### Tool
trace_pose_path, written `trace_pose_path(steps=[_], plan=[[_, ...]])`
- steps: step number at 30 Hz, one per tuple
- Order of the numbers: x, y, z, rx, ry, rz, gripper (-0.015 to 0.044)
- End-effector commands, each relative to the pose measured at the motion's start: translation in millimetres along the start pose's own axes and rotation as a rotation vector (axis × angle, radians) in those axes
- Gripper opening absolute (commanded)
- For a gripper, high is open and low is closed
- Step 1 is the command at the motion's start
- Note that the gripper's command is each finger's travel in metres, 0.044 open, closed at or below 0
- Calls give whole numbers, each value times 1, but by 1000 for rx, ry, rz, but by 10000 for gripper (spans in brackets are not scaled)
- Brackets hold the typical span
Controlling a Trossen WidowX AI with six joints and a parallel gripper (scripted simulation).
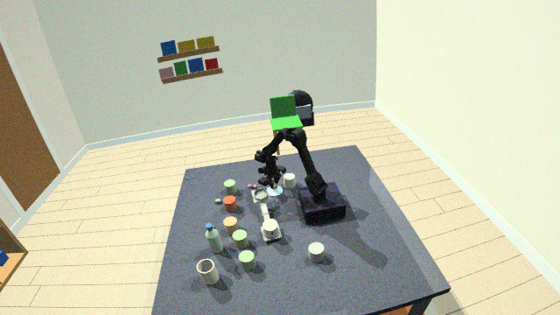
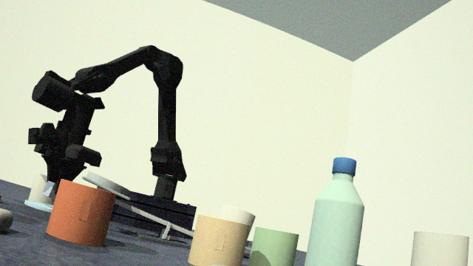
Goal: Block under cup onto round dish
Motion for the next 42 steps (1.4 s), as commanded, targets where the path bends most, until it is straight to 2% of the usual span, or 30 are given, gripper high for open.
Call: trace_pose_path(steps=[1,12,29,37,42], plan=[[6,1,0,-6,-2,5,0],[21,1,0,-6,-2,5,0],[9,-3,1,-9,-1,-22,440],[-37,0,0,-7,-2,1,440],[-51,0,0,-5,-2,2,440]])
Point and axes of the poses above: the point midway between the two fingers, 35 mm back from their tips, its own x axis out along the fingers, its own z axis across the jaws, y = z × x, the point moved 7 cm from there along -x, back along the fingers, and after that the axes turned 11 degrees about x, right-handed, at the moved point
